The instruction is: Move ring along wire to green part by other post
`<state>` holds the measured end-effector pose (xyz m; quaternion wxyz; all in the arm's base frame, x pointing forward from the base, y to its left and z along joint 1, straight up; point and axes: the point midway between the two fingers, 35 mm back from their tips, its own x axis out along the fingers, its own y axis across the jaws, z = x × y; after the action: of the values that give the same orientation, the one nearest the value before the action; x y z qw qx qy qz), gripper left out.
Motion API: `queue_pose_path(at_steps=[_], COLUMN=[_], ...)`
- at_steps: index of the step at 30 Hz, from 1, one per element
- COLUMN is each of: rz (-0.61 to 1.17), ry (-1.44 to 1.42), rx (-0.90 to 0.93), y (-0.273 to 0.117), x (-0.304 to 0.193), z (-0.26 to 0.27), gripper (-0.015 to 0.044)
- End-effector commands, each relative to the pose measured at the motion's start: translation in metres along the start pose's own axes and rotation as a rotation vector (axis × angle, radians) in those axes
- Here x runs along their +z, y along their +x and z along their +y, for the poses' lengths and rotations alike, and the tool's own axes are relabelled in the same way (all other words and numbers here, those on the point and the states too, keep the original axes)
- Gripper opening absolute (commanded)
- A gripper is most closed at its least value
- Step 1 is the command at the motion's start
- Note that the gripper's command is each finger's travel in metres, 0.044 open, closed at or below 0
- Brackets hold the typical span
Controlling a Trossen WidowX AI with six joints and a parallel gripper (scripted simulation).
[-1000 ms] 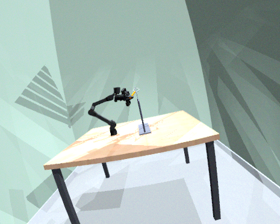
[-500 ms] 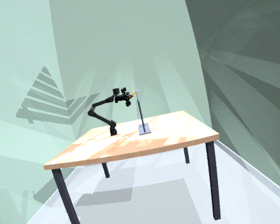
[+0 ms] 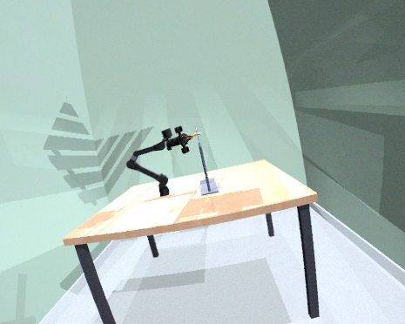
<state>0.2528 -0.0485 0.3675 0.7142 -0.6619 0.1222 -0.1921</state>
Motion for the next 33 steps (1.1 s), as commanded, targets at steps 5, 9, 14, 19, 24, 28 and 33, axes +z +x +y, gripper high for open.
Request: queue_pose_path(at_steps=[5, 9, 14, 19, 24, 28, 33], rz=[-0.014, -0.020, -0.027, -0.034, -0.039, -0.042, -0.042], ry=[-0.096, -0.146, -0.207, -0.262, -0.313, -0.335, -0.342], rx=[-0.065, -0.093, -0.127, -0.158, -0.188, -0.200, -0.204], y=[-0.001, -0.001, -0.001, -0.001, -0.001, -0.001, 0.000], x=[-0.001, -0.001, 0.000, 0.000, 0.000, -0.001, -0.002], z=[-0.008, -0.010, -0.013, -0.015, -0.015, -0.014, -0.011], gripper=[-0.0150, -0.0150, -0.0150, -0.0150, -0.0150, -0.0150, -0.0150])
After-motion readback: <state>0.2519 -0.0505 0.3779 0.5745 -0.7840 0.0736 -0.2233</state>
